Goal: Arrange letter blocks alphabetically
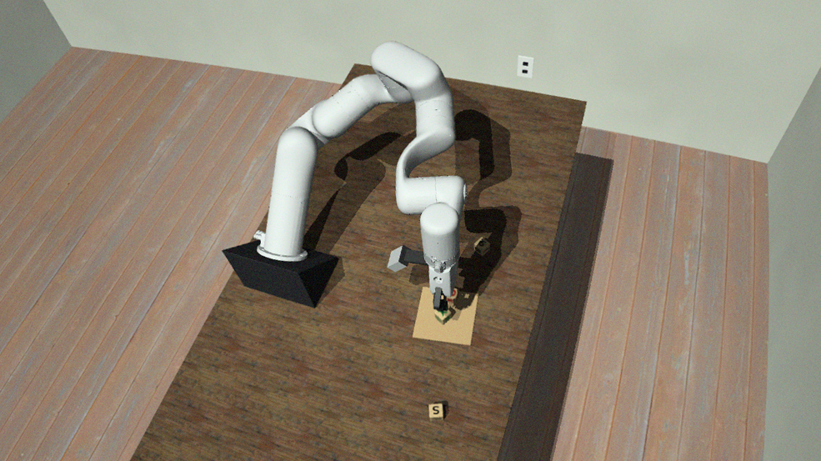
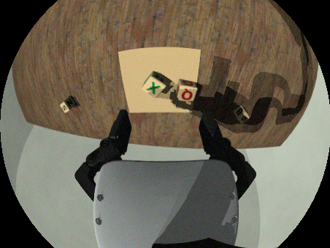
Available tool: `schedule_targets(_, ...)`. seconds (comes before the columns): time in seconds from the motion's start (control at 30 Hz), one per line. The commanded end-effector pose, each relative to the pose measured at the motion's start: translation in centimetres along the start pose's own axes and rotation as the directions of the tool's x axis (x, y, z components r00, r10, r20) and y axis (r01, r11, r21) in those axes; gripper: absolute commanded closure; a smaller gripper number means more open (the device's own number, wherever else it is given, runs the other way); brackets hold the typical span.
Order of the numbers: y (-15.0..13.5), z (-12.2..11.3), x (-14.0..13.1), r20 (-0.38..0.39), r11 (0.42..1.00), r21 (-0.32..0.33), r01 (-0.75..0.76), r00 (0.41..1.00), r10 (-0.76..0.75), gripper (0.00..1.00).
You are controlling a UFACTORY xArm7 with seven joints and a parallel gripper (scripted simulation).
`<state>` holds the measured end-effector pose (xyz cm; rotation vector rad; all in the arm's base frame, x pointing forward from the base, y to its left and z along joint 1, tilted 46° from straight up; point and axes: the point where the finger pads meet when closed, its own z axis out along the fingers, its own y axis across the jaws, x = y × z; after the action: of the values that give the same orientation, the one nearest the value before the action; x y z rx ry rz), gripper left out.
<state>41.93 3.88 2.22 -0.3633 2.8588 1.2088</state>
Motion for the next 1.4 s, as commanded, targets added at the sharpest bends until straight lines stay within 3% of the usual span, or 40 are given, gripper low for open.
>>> schedule_targets(0.0, -0.3, -0.2, 0.0, 0.007, 0.994, 0.0, 0.111, 0.994, -0.111, 0.0)
schedule_targets(0.2, -0.7, -0.2, 0.1, 0.008, 0.951, 0.001, 0.309, 0.951, -0.309, 0.0)
schedule_targets(0.47, -1.2, -0.1, 0.2, 0.008, 0.819, 0.003, 0.573, 0.819, -0.573, 0.0)
schedule_targets(0.53, -1.2, -0.1, 0.2, 0.008, 0.819, 0.003, 0.573, 0.819, -0.573, 0.0)
schedule_targets(0.83, -1.7, -0.1, 0.3, 0.009, 0.637, 0.005, 0.771, 0.637, -0.771, 0.0)
schedule_targets(1.13, -1.8, -0.1, 0.3, 0.009, 0.61, 0.006, 0.793, 0.61, -0.793, 0.0)
schedule_targets(1.17, -1.8, -0.1, 0.3, 0.009, 0.61, 0.006, 0.793, 0.61, -0.793, 0.36)
schedule_targets(1.37, -1.8, -0.1, 0.3, 0.009, 0.61, 0.006, 0.793, 0.61, -0.793, 0.36)
